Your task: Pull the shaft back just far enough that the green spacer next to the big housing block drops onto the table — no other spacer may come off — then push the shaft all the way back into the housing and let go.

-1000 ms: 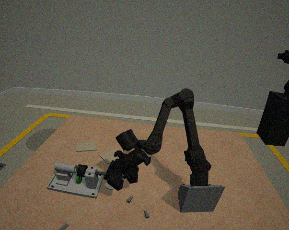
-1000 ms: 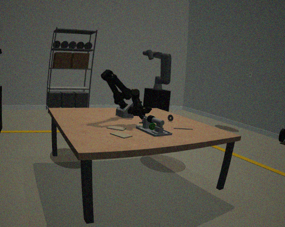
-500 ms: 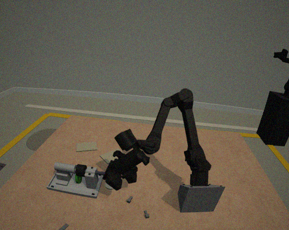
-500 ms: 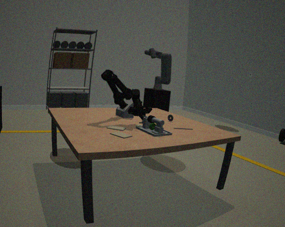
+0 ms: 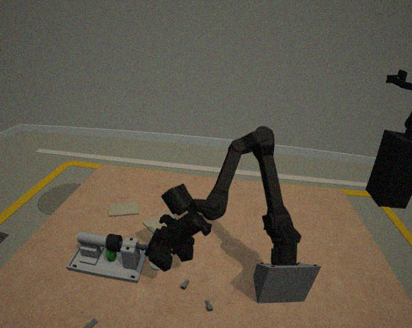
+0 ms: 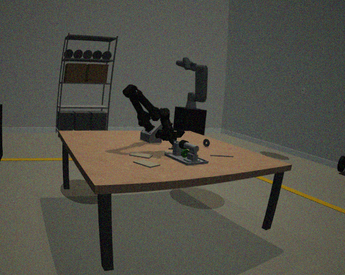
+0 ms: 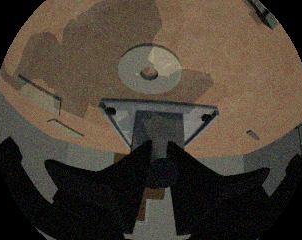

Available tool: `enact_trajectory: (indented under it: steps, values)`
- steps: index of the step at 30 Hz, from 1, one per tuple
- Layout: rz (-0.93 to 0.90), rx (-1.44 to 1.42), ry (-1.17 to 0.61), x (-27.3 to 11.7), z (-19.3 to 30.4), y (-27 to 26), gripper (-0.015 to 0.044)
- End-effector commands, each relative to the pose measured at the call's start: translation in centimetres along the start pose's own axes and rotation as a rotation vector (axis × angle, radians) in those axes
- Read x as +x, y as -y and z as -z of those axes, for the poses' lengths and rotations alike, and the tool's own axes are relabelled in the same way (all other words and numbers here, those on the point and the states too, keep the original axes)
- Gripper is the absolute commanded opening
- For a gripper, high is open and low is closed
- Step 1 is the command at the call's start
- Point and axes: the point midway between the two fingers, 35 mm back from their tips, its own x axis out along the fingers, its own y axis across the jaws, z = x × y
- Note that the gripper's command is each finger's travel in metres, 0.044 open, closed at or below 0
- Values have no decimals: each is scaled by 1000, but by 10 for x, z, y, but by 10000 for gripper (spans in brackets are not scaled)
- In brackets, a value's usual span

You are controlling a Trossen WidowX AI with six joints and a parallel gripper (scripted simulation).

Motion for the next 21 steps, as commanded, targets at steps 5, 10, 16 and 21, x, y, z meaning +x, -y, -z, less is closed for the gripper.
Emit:
enact_trajectory:
  steps: [5,10,16,21]
  values:
    - [-2,0,-1,2,3,-1,0]
    - [-2,1,-2,3,4,-1,0]
    - [-2,1,-2,5,5,-1,0]
    - [-2,1,-2,6,6,-1,0]
